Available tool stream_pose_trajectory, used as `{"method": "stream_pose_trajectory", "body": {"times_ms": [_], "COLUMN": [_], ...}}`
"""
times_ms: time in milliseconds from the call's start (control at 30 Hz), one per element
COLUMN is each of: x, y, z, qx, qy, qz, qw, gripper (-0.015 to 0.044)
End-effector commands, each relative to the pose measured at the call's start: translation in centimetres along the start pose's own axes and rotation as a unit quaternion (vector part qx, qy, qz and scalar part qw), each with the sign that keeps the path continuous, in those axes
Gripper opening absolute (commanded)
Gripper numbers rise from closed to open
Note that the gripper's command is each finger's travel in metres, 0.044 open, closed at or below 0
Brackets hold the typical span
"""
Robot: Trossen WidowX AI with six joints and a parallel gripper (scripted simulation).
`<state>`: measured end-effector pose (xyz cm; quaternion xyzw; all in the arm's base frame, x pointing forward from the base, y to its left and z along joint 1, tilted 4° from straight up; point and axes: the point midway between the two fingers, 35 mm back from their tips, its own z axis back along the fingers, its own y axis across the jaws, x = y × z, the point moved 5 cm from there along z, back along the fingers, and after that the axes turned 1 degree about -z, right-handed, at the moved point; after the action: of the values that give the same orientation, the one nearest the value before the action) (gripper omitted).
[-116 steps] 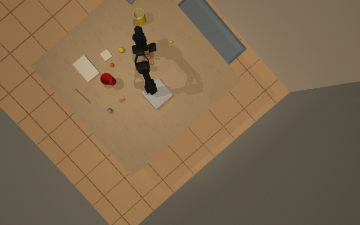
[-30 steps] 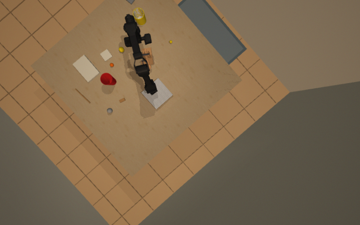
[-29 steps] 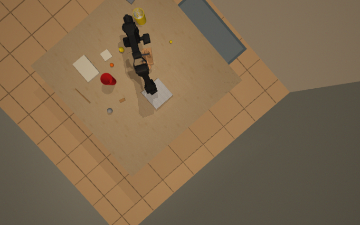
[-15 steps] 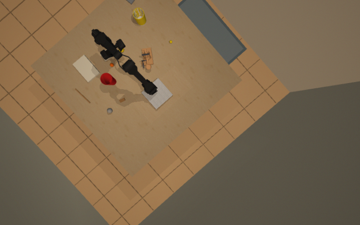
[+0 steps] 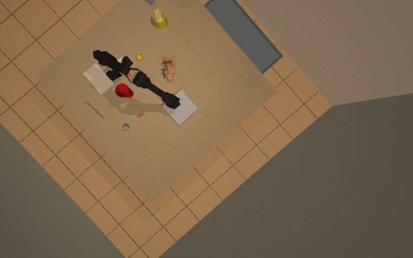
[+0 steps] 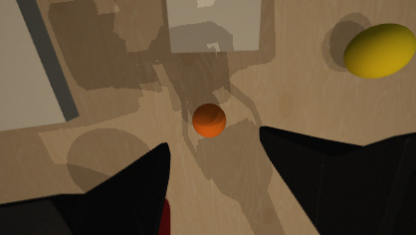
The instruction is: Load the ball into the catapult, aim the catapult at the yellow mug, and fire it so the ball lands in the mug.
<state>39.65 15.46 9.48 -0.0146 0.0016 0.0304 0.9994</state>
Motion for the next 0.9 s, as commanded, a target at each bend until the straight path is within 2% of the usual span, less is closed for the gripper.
{"method": "stream_pose_trajectory", "body": {"times_ms": [0, 867], "x": [-0.2, -0.2], "y": [0.0, 0.0], "z": [-1.6, -4.8], "qx": [-0.003, -0.003], "qy": [0.009, 0.009], "qz": [-0.002, -0.002], "qw": [1.000, 1.000], "gripper": [0.0300, 0.0300]}}
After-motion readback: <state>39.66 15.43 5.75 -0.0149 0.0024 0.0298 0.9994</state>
